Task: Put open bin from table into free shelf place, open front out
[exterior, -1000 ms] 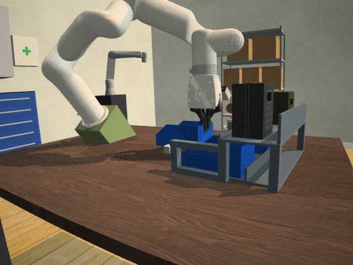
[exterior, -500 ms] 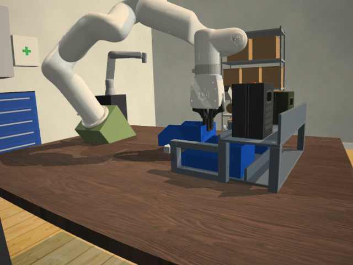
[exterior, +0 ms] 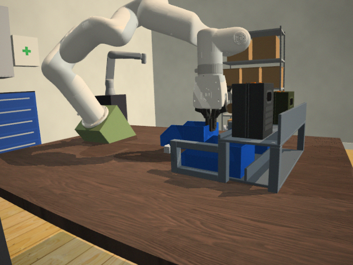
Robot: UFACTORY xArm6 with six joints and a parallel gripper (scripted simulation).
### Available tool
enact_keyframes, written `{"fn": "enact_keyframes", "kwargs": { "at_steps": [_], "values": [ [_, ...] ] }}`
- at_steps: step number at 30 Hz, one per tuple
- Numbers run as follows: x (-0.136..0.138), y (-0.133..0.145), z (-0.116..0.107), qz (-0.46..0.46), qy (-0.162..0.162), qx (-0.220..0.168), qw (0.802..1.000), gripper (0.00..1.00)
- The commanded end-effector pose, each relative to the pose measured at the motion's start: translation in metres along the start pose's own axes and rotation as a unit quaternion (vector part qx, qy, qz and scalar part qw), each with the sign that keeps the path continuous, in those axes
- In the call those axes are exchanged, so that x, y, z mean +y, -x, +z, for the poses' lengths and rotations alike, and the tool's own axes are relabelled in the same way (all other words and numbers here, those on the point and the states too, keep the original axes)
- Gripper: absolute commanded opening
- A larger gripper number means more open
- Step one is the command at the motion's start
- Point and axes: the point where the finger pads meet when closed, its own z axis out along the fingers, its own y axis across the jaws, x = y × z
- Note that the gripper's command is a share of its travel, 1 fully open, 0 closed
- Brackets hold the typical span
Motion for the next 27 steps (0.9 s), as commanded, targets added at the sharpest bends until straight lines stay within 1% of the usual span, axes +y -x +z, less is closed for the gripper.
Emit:
{"fn": "enact_keyframes", "kwargs": {
  "at_steps": [1, 5, 10, 27],
  "values": [
    [0.0012, -0.0001, -0.0021, 0.001, 0.001, 0.001, 1.000, 0.00],
    [0.0012, -0.0001, -0.0021, 0.001, 0.001, 0.001, 1.000, 0.00],
    [0.0112, 0.0000, -0.0021, 0.001, 0.002, 0.001, 1.000, 0.00],
    [0.0111, 0.0000, -0.0013, 0.001, 0.002, 0.001, 1.000, 0.00]
  ]
}}
